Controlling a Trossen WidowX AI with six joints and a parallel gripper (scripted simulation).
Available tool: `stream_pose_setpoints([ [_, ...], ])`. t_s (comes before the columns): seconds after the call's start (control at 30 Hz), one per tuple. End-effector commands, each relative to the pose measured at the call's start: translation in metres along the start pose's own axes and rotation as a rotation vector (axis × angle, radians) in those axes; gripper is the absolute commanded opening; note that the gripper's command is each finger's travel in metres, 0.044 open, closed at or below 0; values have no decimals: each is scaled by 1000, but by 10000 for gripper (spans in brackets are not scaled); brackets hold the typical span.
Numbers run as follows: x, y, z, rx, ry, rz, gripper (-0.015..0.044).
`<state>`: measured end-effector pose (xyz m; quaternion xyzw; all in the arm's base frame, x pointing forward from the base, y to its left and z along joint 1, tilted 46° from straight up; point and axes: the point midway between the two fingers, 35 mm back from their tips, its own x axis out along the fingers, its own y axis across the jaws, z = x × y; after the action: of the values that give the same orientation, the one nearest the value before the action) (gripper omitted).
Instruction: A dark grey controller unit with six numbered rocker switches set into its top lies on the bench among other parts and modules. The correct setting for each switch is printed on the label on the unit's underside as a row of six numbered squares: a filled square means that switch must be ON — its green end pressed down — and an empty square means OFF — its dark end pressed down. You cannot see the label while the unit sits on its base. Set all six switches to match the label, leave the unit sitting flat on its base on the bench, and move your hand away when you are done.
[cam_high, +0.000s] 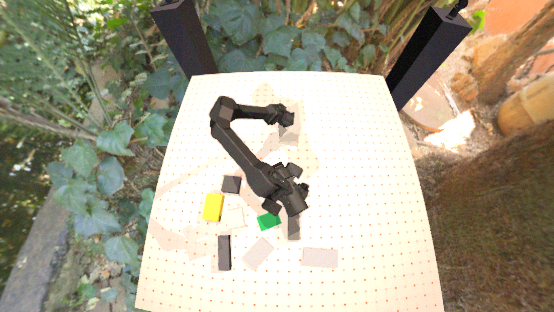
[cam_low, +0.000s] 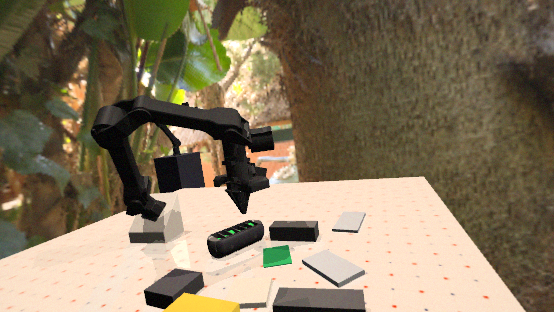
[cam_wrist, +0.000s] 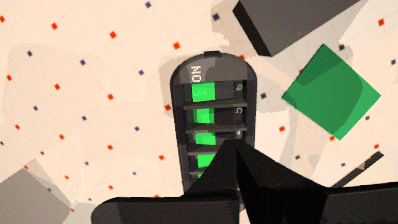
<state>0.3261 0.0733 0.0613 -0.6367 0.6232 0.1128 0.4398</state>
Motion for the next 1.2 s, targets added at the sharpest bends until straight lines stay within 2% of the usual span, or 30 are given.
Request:
stream_pose_setpoints([
  [0.0,3,-1,4,6,0,5,0],
  [0.9,44,-2,3,6,1,3,0],
  [1.17,44,-2,3,6,1,3,0],
])
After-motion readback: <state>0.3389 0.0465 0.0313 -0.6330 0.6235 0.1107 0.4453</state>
